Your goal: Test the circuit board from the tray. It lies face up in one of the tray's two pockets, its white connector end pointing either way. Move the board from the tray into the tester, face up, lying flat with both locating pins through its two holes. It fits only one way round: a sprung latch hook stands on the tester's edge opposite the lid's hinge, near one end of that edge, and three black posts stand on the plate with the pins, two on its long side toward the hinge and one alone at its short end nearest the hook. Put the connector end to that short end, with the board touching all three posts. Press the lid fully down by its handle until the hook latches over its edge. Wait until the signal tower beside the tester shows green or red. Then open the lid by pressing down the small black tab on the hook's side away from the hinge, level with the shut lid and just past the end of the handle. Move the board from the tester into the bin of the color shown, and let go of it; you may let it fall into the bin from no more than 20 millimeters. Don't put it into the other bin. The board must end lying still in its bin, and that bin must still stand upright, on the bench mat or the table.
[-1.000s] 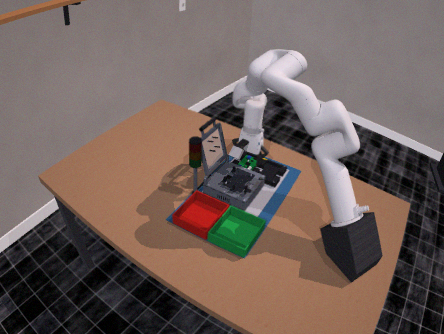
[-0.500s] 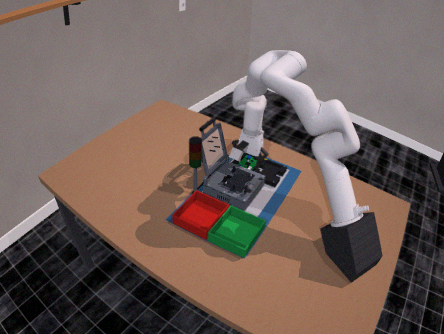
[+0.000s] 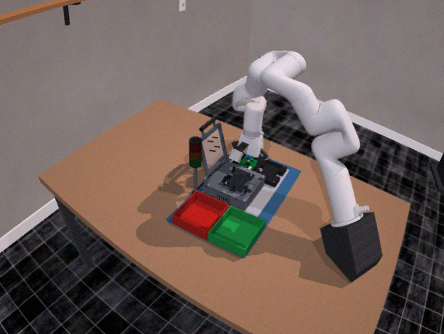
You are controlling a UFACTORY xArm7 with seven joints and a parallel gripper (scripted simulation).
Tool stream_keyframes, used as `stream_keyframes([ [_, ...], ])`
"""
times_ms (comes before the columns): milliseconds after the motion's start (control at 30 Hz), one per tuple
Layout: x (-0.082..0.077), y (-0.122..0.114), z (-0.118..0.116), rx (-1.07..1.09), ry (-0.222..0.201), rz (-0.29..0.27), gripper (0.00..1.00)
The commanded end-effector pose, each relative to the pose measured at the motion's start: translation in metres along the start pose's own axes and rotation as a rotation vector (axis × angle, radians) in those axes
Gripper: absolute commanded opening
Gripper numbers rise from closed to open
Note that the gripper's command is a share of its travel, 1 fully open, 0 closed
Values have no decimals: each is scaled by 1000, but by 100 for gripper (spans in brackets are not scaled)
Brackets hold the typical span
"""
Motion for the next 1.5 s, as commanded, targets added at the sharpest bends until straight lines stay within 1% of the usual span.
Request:
stream_keyframes([
  [0,-1,0,1,0,-1,-1,100],
  [33,-1,0,1,0,-1,-1,100],
  [67,-1,0,1,0,-1,-1,95],
  [500,-1,0,1,0,-1,-1,95],
  [533,-1,0,1,0,-1,-1,89],
  [900,-1,0,1,0,-1,-1,89],
  [933,-1,0,1,0,-1,-1,85],
  [1367,-1,0,1,0,-1,-1,85],
  [1400,-1,0,1,0,-1,-1,81],
  [1467,-1,0,1,0,-1,-1,81],
])
Point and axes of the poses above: the point where the finger pads meet when closed, its own x axis out along the fingers, its own z axis across the jaws, y = z × x, the point moved 1 cm from there along -x, back along the fingers, and after that the axes turned 1 degree about x, right-handed, at the moved point
